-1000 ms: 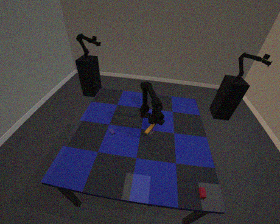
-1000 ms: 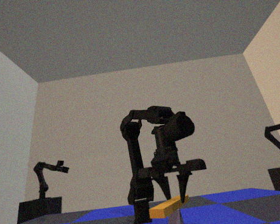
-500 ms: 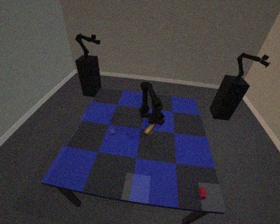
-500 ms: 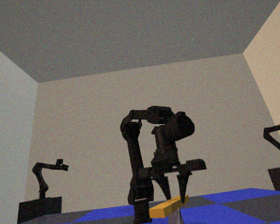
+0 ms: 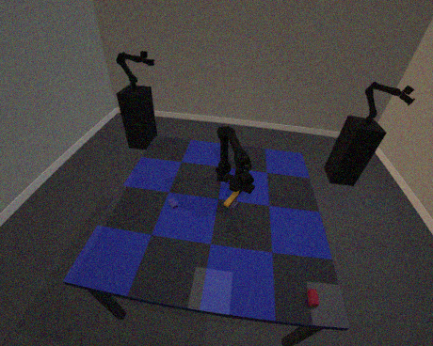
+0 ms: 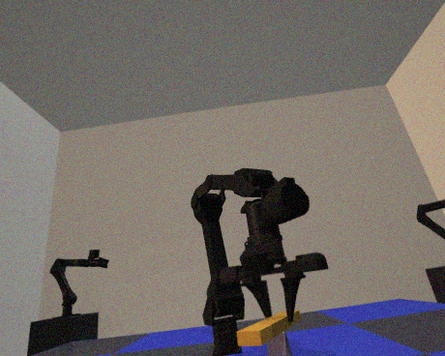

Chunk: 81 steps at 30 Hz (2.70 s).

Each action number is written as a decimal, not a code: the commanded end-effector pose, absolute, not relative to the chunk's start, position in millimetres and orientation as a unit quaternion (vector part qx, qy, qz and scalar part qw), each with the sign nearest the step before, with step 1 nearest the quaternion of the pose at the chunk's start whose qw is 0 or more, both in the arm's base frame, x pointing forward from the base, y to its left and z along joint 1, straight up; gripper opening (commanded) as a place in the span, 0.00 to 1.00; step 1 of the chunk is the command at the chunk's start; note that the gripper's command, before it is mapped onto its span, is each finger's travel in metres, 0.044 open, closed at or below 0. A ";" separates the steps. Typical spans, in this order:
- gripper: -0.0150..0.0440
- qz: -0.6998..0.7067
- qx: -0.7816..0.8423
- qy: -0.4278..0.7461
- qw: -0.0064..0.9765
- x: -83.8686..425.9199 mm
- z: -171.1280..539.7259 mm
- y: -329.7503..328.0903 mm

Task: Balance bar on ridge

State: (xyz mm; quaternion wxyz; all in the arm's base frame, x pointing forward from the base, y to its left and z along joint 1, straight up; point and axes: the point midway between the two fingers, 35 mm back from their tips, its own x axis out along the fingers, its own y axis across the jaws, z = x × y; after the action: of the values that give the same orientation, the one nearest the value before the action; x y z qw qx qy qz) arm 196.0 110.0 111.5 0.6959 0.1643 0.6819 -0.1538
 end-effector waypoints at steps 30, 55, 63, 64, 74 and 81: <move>0.54 -0.154 0.164 0.682 0.696 195.9 111.5 110.1; 0.61 -0.154 0.164 0.682 0.696 195.9 111.5 110.1; 0.97 -0.154 0.164 0.682 0.696 195.9 111.5 110.1; 1.00 -0.154 0.164 0.682 0.696 195.9 111.5 110.1; 1.00 -0.154 0.165 0.682 0.696 197.8 184.6 111.1; 1.00 -0.154 0.165 0.682 0.696 193.8 211.3 108.9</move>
State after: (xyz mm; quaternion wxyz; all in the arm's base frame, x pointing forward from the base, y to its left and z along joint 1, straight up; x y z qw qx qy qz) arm 196.3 110.2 205.4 0.6994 0.1675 0.6783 -0.1507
